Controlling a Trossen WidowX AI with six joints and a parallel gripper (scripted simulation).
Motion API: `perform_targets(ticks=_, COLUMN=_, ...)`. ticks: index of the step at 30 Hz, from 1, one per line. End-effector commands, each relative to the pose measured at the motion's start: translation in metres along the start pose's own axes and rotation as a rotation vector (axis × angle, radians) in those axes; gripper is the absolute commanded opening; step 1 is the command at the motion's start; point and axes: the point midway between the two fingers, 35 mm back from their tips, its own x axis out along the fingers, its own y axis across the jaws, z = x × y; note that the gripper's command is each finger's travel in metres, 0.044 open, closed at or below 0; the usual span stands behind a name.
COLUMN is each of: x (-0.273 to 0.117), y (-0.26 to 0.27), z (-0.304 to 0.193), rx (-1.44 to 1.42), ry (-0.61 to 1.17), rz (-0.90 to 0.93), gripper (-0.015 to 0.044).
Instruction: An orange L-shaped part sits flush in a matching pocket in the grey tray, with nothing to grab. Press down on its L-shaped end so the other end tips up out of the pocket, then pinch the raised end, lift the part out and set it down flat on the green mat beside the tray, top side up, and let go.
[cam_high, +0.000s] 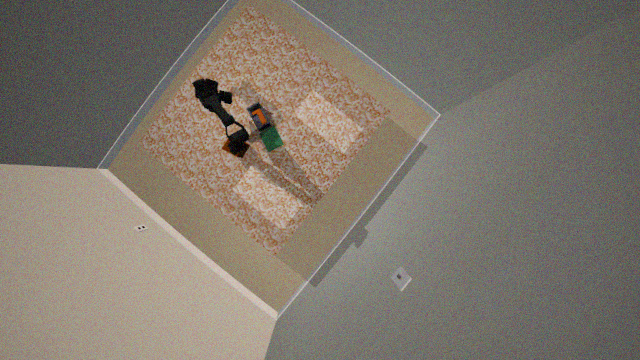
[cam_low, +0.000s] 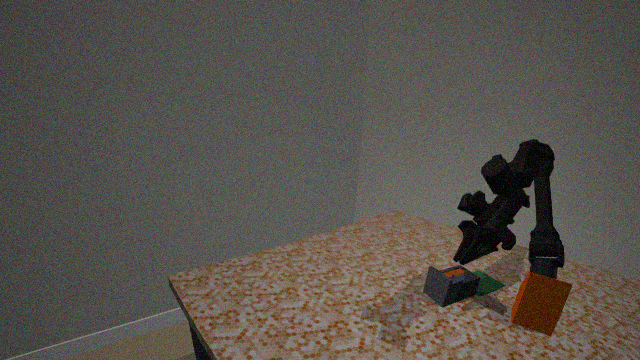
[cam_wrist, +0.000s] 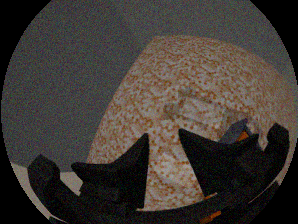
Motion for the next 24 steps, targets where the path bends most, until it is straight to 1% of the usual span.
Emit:
perform_targets(ticks=1, x=0.01, y=-0.074, z=0.006, rx=0.382, ry=0.203, rz=-0.232, gripper=0.018)
perform_targets(ticks=13, x=-0.004, y=-0.179, z=-0.006, rx=0.849, ry=0.43, rz=-0.609, gripper=0.018)
perform_targets(ticks=24, x=-0.002, y=-0.182, z=-0.007, rx=0.856, ry=0.433, rz=-0.616, gripper=0.018)
